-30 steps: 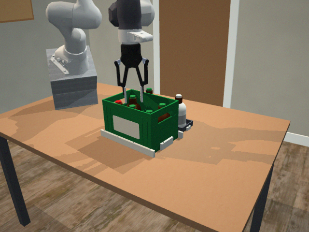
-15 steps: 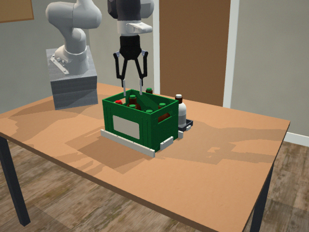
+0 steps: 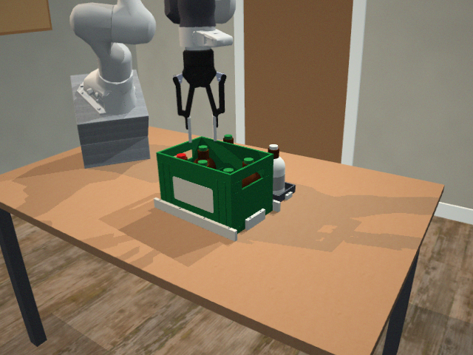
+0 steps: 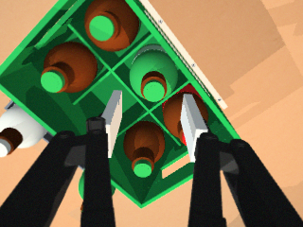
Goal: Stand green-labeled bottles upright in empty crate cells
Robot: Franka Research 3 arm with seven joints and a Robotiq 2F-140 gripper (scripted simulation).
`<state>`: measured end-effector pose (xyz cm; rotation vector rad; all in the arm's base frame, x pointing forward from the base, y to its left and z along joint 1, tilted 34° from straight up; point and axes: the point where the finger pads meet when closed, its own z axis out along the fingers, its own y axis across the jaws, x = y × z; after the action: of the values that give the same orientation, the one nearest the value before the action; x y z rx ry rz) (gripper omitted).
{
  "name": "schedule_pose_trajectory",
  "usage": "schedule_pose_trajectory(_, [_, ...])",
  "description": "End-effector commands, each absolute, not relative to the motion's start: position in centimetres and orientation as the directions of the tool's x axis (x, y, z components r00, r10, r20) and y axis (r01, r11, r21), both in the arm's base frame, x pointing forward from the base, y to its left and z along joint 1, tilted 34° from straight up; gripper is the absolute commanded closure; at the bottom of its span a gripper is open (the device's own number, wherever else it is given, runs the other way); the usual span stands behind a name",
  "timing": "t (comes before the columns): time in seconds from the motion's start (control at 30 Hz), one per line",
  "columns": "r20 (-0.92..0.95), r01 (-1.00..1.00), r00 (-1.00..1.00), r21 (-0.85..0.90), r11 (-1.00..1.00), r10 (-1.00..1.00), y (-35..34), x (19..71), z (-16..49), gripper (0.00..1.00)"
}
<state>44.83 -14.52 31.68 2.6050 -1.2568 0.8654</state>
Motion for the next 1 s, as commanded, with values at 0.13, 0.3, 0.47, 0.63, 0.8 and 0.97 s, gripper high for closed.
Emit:
schedule_pose_trajectory(0.13, [0.539, -0.753, 0.49, -0.134, -0.644, -0.685, -14.39, 44.74, 31.75, 1.0])
schedule_pose_trajectory(0.3, [0.539, -0.753, 0.49, -0.134, -0.644, -0.685, -14.39, 44.74, 31.75, 1.0])
schedule_pose_trajectory(0.47, [0.539, -0.753, 0.49, -0.134, -0.644, -0.685, -14.39, 44.74, 31.75, 1.0])
schedule_pose_trajectory(0.63, [0.539, -0.753, 0.49, -0.134, -0.644, -0.685, -14.39, 44.74, 31.75, 1.0])
schedule_pose_trajectory(0.8, [0.539, -0.753, 0.49, -0.134, -0.644, -0.685, -14.39, 44.74, 31.75, 1.0])
schedule_pose_trajectory(0.97, [0.539, -0.753, 0.49, -0.134, -0.644, -0.685, -14.39, 44.74, 31.75, 1.0])
